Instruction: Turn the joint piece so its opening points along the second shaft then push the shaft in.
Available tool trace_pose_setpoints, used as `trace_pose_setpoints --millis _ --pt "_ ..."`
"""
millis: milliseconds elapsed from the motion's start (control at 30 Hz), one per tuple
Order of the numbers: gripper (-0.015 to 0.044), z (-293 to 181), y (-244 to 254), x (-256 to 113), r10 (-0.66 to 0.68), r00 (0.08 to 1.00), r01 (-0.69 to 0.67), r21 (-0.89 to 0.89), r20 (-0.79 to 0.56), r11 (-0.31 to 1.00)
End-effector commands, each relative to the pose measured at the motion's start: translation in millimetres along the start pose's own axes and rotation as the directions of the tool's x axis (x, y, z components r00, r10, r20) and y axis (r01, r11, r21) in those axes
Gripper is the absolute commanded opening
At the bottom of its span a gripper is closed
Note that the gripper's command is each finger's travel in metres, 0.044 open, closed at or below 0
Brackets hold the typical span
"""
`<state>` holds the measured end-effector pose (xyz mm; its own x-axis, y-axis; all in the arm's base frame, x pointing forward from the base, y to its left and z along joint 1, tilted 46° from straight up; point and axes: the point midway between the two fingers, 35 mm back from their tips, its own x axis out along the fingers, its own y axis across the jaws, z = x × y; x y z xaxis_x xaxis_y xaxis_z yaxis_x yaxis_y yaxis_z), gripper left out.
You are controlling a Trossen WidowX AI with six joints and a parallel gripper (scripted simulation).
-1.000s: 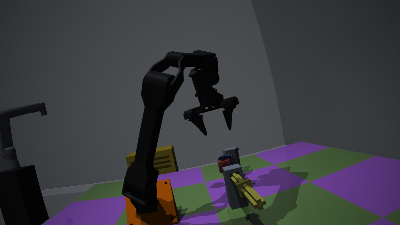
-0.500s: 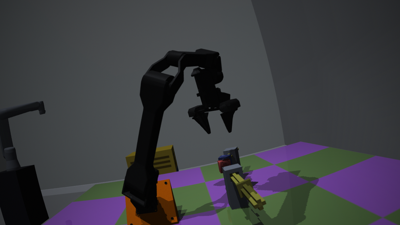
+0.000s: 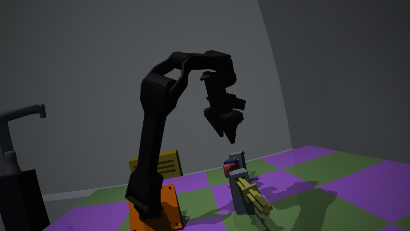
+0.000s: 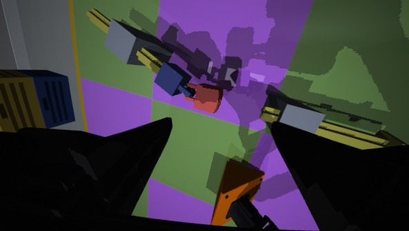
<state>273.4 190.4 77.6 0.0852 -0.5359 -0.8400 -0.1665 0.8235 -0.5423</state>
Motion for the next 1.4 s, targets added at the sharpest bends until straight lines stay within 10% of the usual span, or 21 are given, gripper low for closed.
trace_pose_setpoints --millis 0,600,1367 --pt "0.0440 -3 -7 5 0.028 0.999 -0.025 0.157 -0.016 0.987" --pt "0.0440 -6 -30 14 0.137 0.990 -0.081 0.698 -0.025 0.712" --pt "0.0440 -13 -57 26 0.267 0.964 -0.002 1.000 -0.002 0.016"
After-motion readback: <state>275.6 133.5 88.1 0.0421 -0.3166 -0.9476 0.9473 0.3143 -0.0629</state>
